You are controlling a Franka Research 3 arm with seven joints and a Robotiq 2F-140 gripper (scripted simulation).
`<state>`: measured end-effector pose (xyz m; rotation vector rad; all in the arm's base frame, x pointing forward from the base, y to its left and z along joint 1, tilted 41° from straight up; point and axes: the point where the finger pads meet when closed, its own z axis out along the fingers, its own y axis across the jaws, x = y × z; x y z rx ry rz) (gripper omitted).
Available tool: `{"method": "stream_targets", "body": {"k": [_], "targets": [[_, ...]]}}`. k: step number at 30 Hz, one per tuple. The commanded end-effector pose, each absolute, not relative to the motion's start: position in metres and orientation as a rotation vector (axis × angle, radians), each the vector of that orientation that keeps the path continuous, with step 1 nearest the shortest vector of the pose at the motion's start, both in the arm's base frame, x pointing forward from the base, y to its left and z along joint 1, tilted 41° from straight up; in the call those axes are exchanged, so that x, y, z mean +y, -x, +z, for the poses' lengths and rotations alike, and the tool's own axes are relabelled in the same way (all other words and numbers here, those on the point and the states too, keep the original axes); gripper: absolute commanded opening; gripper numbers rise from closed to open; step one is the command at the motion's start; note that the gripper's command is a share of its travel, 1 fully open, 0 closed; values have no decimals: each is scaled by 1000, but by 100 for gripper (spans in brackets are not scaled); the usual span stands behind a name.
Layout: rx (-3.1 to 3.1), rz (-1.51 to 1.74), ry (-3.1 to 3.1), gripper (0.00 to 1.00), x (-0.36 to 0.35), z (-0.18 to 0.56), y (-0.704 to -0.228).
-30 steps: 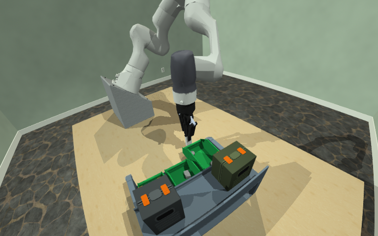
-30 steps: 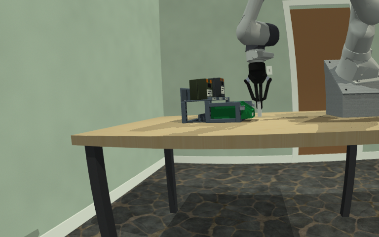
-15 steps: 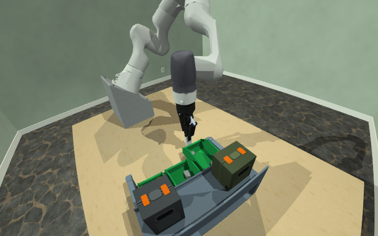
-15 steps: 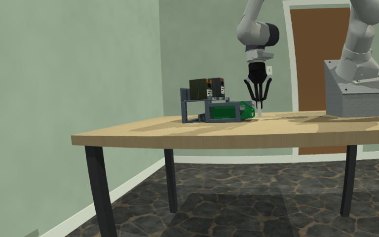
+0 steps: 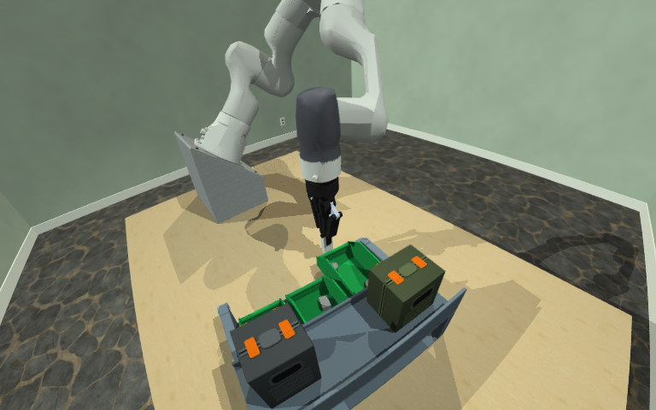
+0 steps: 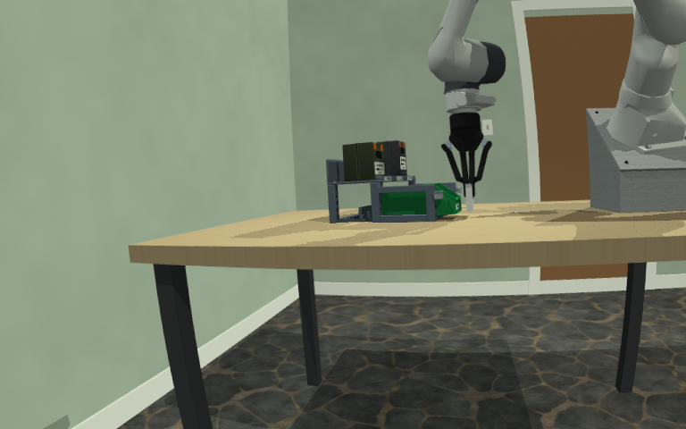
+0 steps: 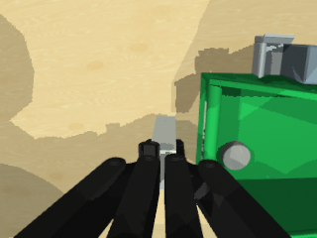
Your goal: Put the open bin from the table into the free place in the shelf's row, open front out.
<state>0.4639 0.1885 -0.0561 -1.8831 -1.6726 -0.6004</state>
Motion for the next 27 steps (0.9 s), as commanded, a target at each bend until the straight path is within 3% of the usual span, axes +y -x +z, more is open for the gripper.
{"method": "stream_targets", "body": {"k": [1, 27], "targets": [[-1679, -603, 1881, 0, 188, -57, -465], [-1679, -603, 1881, 0, 186, -59, -481]]}}
